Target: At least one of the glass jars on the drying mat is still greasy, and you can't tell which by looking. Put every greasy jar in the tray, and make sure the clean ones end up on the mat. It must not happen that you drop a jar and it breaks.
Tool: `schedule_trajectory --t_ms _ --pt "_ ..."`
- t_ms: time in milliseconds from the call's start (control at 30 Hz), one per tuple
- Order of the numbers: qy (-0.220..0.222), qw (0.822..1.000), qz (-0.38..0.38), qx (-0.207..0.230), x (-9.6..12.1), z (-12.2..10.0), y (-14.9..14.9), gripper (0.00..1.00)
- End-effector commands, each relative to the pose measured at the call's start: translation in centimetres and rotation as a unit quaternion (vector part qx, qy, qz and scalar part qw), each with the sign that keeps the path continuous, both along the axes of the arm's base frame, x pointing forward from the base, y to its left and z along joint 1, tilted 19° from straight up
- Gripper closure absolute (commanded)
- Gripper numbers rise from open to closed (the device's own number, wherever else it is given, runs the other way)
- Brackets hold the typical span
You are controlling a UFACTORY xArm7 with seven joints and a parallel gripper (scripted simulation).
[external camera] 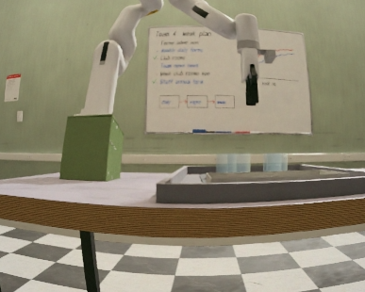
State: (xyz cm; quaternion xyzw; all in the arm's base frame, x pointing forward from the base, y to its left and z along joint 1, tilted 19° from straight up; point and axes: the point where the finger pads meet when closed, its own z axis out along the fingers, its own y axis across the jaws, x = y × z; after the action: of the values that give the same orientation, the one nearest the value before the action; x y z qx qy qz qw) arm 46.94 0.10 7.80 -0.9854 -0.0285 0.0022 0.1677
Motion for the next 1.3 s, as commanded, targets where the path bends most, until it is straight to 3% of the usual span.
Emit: schedule_trajectory --t_ms 0,433,567,633,867,1033,1267 --pt "-0.003 1.0 -0.001 0.0 0.2 0.2 -0.1 1.0" --pt "-0.003 1.0 -0.001 0.0 0.2 0.2 -0.1 1.0" --pt "-0.003 1.0 -0.001 0.0 0.2 -2.7 0.9 1.0" --pt "-0.003 1.0 -0.001 0.0 0.2 -2.7 0.9 1.0" --pt "-0.003 1.0 -0.001 0.0 0.1 -7.9 2.7 1.0" --pt "-0.003 1.0 -0.001 0.0 0.1 -7.9 2.7 1.0" --pt "-0.003 1.0 -0.001 0.0 0.5 -9.2 -1.1 1.0"
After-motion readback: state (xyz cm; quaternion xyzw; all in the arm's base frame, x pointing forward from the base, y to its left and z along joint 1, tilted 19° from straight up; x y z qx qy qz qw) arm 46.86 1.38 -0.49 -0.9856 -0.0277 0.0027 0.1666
